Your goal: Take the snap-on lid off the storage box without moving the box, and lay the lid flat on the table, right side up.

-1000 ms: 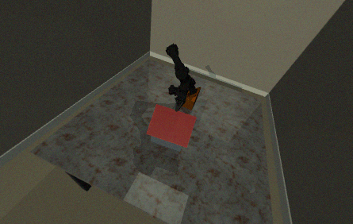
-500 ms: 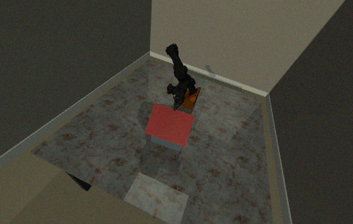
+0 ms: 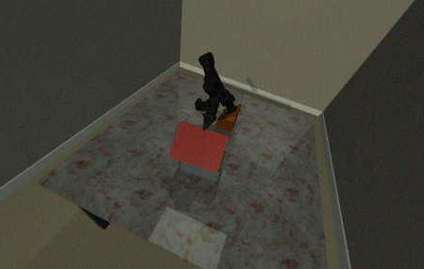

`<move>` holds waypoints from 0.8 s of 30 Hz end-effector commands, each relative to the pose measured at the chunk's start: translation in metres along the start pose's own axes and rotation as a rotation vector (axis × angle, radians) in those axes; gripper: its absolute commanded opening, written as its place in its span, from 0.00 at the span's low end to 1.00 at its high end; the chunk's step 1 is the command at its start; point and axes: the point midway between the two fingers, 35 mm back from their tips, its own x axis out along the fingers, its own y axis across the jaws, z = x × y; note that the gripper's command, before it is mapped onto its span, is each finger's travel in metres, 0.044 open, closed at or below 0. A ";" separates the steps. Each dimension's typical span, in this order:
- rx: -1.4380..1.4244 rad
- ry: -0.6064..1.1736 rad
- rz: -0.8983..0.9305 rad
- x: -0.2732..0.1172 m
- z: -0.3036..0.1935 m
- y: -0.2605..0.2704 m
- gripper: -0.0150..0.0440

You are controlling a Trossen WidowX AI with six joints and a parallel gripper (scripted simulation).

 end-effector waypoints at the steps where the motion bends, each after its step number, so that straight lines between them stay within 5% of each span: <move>1: -0.002 0.005 0.013 -0.003 0.010 0.002 0.25; 24: -0.004 0.003 0.013 -0.008 0.055 -0.001 0.25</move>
